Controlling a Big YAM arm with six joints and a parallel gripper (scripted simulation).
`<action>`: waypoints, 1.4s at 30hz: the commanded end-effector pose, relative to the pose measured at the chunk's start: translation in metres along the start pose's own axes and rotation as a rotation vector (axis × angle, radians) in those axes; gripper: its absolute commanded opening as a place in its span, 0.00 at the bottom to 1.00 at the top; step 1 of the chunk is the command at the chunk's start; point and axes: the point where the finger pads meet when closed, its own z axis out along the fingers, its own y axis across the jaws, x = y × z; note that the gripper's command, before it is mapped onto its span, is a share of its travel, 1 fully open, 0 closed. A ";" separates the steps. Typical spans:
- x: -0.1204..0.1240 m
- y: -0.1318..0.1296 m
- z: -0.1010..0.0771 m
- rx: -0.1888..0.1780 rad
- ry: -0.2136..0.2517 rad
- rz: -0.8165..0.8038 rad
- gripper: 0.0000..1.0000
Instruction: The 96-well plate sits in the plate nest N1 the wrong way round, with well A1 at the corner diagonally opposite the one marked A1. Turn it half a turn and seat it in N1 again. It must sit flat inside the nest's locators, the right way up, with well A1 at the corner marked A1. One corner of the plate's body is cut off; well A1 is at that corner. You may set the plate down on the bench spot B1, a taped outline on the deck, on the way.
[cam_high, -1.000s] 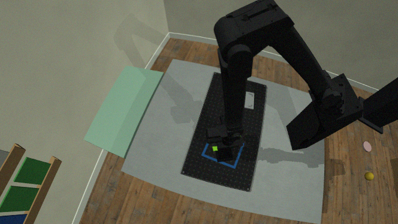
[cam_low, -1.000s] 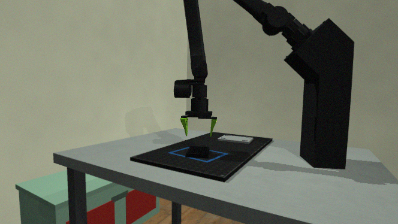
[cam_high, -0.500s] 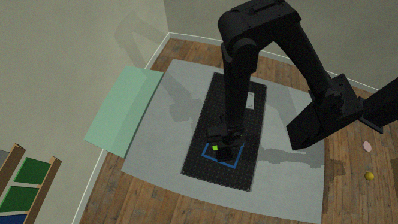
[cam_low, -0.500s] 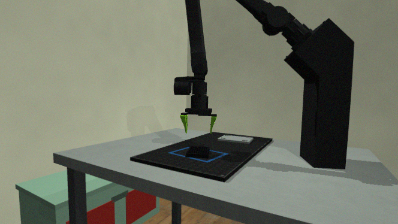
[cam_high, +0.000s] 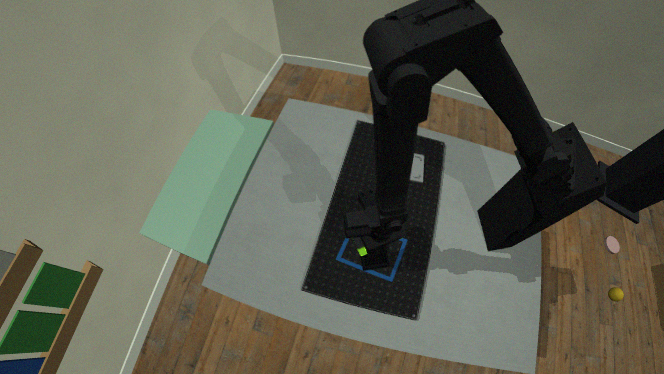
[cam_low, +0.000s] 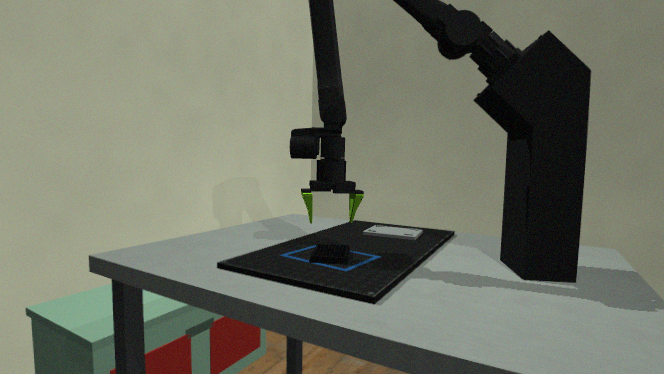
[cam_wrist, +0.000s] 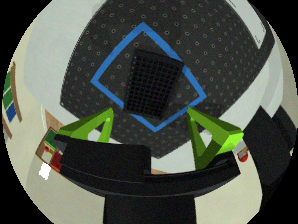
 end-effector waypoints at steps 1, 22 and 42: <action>0.003 0.004 -0.008 -0.012 -0.001 -0.185 1.00; 0.003 0.004 -0.008 -0.014 -0.005 -0.752 1.00; 0.004 0.005 -0.008 -0.014 -0.009 -1.323 1.00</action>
